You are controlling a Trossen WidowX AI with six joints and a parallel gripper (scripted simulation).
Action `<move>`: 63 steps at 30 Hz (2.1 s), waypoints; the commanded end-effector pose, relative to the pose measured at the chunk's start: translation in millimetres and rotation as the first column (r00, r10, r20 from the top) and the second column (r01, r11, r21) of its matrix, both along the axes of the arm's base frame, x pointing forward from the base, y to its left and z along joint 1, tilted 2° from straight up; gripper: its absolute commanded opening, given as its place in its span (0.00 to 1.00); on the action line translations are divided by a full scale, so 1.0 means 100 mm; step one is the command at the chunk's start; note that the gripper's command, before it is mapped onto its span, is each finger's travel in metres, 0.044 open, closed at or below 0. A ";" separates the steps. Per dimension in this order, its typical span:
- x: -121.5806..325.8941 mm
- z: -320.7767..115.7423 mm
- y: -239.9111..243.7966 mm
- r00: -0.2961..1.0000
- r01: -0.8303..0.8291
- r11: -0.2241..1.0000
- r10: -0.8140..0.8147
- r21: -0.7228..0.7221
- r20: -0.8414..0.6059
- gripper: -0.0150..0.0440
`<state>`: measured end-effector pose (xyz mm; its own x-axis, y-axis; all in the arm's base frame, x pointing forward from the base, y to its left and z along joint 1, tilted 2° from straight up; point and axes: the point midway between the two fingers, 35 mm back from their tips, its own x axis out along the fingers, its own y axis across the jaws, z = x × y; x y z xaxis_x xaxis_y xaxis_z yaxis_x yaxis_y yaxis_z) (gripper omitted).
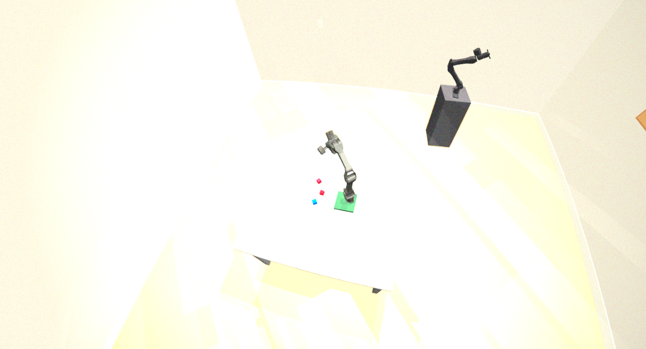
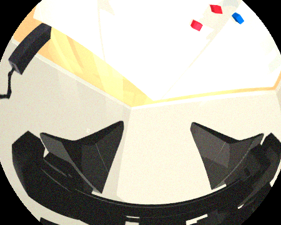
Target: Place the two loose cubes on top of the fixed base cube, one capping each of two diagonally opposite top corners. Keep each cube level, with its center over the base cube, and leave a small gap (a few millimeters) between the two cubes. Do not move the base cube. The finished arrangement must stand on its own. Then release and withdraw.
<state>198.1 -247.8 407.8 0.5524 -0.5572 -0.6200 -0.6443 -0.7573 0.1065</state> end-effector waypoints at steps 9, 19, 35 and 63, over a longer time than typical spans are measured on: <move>0.27 -0.42 0.01 0.899 -0.345 0.936 0.308 -0.071 -0.312 0.70; 0.57 -1.00 0.12 0.483 -0.775 0.631 0.601 0.008 -0.637 0.70; 0.89 -1.90 0.51 -0.424 -0.905 -0.210 0.497 0.370 -0.757 0.70; 1.00 -3.12 0.90 -0.802 -0.373 -0.745 -0.042 0.553 -0.596 0.70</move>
